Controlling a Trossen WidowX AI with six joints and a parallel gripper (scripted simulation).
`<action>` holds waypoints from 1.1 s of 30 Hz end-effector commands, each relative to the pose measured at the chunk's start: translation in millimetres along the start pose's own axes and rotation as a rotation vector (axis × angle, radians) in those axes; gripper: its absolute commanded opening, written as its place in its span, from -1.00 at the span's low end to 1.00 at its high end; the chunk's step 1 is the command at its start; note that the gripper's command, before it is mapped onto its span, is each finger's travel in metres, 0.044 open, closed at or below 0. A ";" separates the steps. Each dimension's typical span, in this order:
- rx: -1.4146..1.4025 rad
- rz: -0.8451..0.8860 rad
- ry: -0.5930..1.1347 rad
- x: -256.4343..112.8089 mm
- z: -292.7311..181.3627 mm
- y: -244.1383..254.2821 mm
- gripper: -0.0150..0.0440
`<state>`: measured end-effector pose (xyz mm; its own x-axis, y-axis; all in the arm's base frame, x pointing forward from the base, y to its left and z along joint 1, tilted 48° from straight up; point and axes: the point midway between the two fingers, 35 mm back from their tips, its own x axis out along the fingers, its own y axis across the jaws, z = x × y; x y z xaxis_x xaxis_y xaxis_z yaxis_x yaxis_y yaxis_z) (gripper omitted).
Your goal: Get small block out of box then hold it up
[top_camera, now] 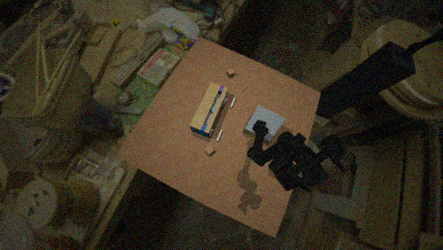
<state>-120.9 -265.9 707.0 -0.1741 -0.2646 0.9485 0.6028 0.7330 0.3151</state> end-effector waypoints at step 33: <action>0.075 -0.656 0.706 -160.6 -255.0 -164.2 0.86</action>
<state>-24.6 -475.0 543.4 -0.0212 -0.8685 0.4953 0.4808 0.4255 0.7667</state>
